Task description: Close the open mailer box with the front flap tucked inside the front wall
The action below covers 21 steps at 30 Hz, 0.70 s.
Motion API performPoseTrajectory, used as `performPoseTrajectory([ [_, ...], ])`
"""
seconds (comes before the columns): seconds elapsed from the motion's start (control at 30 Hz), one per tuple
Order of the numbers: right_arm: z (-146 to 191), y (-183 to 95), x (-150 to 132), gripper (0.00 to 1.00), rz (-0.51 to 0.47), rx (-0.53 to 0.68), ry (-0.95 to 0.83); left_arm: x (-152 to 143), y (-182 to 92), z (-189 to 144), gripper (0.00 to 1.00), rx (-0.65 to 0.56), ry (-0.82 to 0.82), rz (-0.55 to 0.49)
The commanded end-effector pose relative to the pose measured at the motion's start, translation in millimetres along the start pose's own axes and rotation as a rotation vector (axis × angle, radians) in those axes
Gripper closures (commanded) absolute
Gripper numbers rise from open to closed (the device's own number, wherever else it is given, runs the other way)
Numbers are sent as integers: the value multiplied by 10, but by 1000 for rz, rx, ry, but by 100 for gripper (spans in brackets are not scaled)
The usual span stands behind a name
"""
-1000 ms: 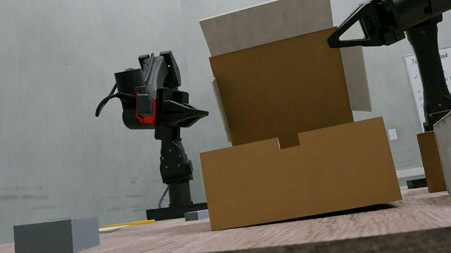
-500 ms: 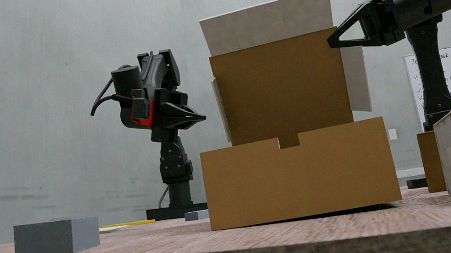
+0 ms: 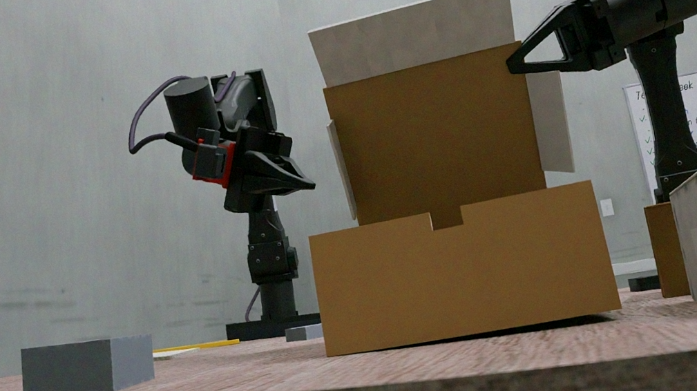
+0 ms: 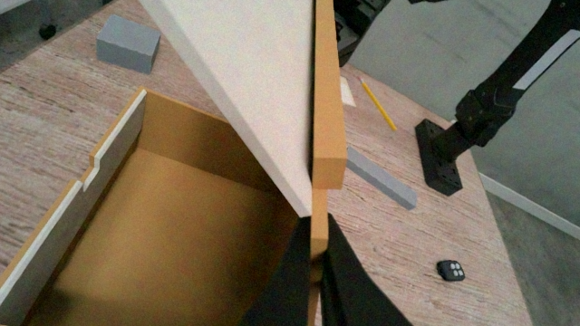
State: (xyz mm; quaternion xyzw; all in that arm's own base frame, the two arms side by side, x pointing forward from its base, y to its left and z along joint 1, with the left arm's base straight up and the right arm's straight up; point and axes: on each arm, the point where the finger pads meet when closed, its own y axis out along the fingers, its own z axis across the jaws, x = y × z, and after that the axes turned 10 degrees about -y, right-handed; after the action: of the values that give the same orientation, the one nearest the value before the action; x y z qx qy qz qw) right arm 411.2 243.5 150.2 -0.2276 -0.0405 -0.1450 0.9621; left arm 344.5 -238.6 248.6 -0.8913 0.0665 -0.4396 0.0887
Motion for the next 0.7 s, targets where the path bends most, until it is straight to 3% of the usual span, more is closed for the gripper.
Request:
performPoseTrajectory([
  [0.0, -50, 66, 9, 99, 34, -86, -15, -40, 36, -54, 99, 13, 8, 19],
  [0.17, -132, 82, 21, 99, 74, -191, -14, -40, 36, -54, 99, 13, 8, 19],
  [0.23, -23, 106, 81, 99, 55, -136, -27, -40, 36, -54, 99, 13, 8, 19],
  [0.47, -171, 104, 48, 99, 112, -272, -23, -40, 36, -54, 99, 13, 8, 19],
  [0.67, -102, 114, 88, 99, 117, -275, -36, -41, 36, -54, 99, 13, 8, 19],
])
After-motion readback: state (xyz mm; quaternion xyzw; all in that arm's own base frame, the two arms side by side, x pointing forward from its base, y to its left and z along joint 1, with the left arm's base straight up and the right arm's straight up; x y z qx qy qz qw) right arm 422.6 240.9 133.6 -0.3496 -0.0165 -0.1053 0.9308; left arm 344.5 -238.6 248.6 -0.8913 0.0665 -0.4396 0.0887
